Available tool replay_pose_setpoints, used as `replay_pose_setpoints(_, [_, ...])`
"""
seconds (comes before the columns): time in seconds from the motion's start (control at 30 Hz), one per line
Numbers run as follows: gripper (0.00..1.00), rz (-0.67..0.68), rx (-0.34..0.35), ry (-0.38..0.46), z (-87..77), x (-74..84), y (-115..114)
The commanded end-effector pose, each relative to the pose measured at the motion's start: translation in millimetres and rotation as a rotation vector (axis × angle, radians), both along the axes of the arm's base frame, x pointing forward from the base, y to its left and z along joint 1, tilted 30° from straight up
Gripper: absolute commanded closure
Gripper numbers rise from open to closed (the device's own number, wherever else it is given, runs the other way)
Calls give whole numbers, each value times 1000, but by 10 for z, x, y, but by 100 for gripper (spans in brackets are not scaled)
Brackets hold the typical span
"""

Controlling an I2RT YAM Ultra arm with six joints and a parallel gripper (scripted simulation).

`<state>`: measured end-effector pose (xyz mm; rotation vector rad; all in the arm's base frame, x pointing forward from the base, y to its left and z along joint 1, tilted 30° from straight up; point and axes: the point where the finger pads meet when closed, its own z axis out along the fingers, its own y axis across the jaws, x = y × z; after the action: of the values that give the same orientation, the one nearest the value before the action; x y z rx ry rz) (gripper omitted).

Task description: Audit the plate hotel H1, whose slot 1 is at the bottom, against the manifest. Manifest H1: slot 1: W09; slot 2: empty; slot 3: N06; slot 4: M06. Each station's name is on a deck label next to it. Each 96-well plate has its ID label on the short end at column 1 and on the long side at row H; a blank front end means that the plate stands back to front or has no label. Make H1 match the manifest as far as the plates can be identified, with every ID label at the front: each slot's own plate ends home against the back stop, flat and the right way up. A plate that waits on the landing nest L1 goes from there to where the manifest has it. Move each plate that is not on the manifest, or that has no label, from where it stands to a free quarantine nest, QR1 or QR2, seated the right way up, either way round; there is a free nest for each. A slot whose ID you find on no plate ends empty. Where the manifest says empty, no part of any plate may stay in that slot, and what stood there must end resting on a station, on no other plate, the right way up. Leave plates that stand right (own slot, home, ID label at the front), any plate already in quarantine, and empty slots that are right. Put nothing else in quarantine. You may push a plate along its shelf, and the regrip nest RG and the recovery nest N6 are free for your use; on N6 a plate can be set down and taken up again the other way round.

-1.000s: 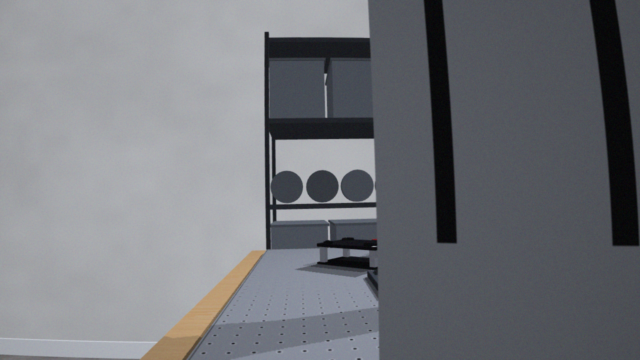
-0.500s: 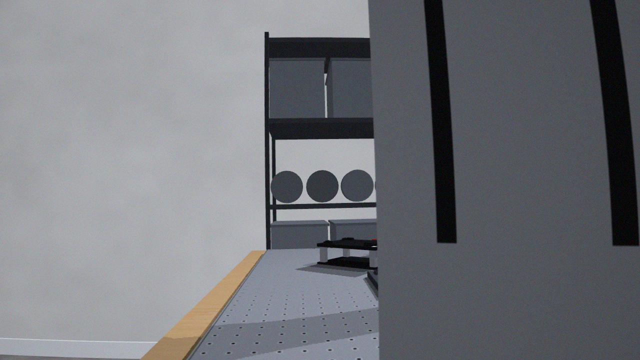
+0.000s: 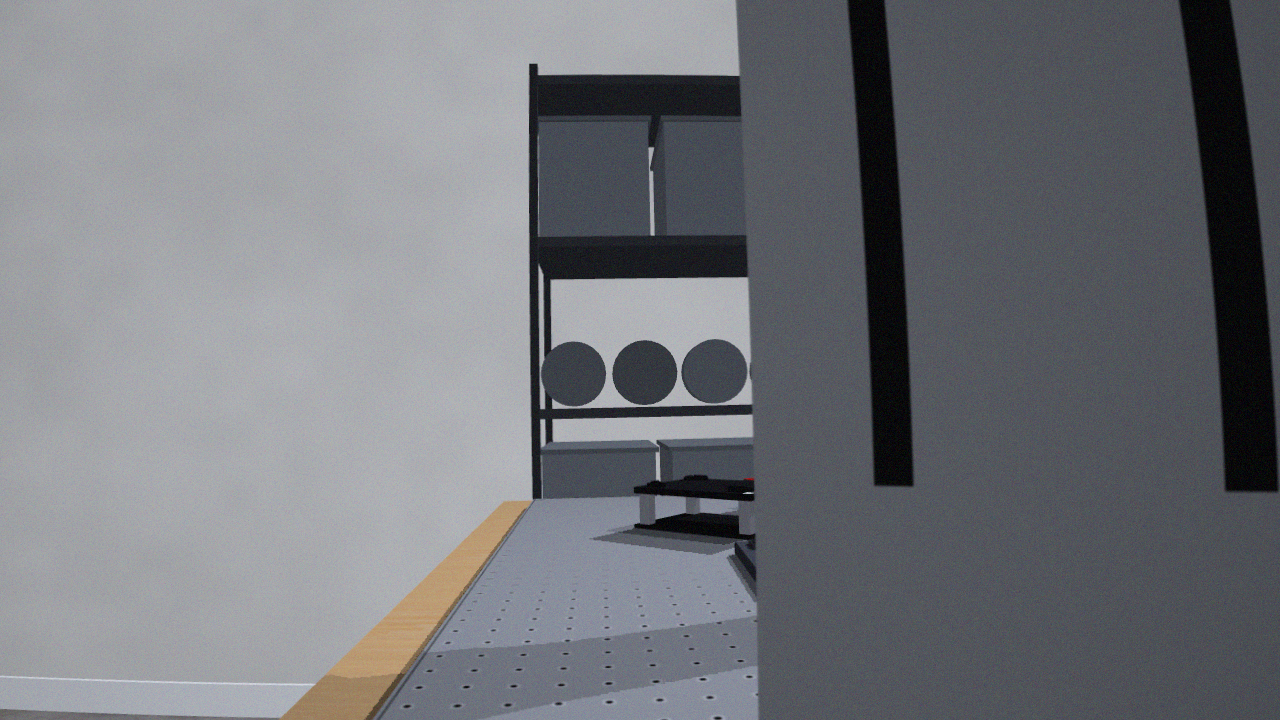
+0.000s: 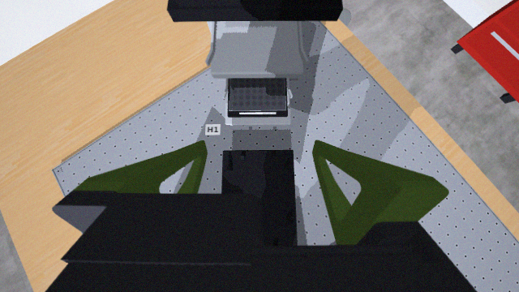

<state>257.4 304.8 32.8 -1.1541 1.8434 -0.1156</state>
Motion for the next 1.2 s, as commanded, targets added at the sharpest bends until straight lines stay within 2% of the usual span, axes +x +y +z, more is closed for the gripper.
replay_pose_setpoints(0.0, [0, 9, 8, 1, 21, 9, 59])
replay_pose_setpoints(0.63, [0, 13, 0, 8, -3, 17, 83])
replay_pose_setpoints(0.7, [0, 18, 0, 10, -9, -75, -21])
replay_pose_setpoints(0.8, [0, 20, 5, 10, -3, -117, -48])
replay_pose_setpoints(1.17, [0, 11, 10, 0, 5, -188, -173])
